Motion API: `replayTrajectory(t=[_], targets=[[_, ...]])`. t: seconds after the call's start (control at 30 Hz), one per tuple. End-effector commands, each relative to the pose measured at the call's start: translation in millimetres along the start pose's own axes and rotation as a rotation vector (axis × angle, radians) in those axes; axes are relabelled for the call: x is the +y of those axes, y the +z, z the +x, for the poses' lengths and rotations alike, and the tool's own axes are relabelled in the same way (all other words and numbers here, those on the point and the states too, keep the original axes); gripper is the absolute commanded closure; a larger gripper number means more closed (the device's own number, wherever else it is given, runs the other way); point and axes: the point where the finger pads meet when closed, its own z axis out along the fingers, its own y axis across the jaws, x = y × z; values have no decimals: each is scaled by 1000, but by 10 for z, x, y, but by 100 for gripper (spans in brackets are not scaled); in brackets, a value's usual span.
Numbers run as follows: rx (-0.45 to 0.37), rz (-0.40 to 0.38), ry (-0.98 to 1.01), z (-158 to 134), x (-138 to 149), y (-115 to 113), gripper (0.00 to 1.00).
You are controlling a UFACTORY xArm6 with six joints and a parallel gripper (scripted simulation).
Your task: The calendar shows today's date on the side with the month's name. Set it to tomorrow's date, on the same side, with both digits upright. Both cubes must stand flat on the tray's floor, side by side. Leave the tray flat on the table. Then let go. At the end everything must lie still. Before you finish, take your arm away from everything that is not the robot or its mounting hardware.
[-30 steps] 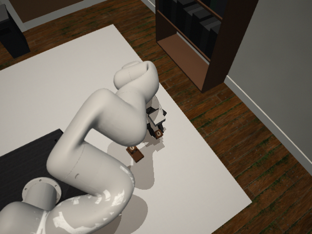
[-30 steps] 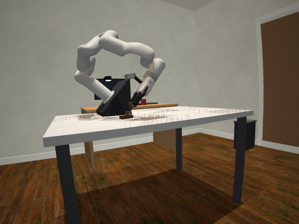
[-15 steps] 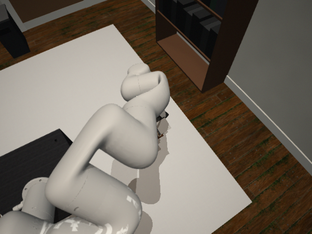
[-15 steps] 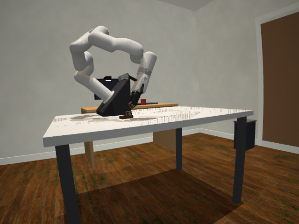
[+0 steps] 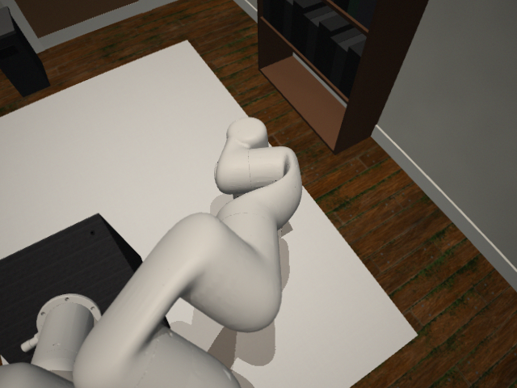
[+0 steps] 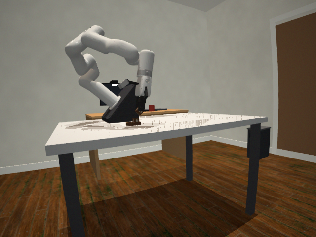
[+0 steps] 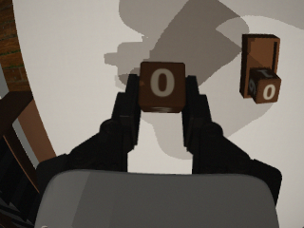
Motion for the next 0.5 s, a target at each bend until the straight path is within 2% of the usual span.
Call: replayTrajectory(t=[0.0,0.23,0.47], targets=[[-68,2,-3,8,-10,-2,73],[-264,5,-1,34,-13,-9,73],[-278,5,-1,63,-13,-6,73]])
